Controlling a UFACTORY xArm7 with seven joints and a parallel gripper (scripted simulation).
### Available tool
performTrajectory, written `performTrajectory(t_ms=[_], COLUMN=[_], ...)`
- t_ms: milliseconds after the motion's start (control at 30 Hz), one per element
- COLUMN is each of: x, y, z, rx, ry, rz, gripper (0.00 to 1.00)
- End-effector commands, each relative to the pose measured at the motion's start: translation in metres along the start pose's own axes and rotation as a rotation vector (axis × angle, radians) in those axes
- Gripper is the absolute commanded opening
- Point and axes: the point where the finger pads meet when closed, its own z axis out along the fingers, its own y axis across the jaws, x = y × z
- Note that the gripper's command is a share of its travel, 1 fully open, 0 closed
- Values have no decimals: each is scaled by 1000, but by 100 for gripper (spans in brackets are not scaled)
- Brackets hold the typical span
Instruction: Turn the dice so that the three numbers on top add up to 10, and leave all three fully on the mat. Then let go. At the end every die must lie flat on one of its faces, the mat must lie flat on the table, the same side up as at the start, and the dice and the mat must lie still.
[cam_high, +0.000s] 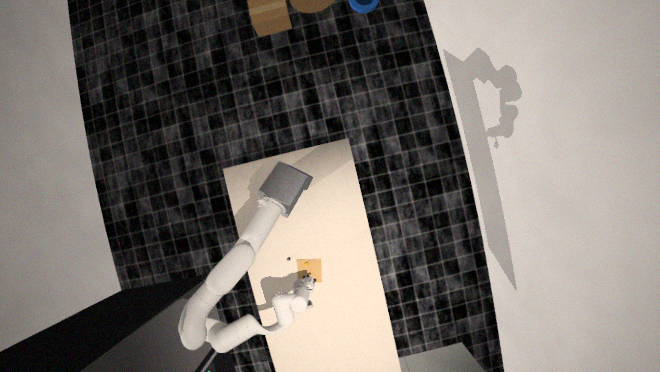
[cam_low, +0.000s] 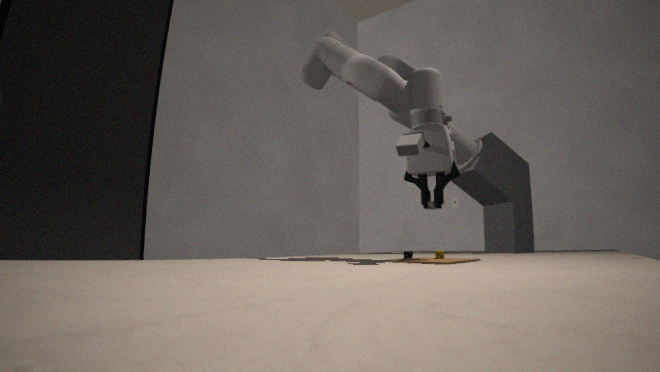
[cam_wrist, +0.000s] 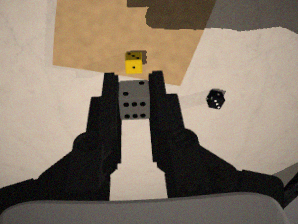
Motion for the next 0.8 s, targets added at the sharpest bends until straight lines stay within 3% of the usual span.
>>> performTrajectory(t_ms=[0, 367, 767], x=[3, 3, 4], y=[-2, -2, -1], z=[2, 5, 41], rx=[-6, -7, -7], ry=[1, 1, 0], rz=[6, 6, 6], gripper=[11, 11, 11])
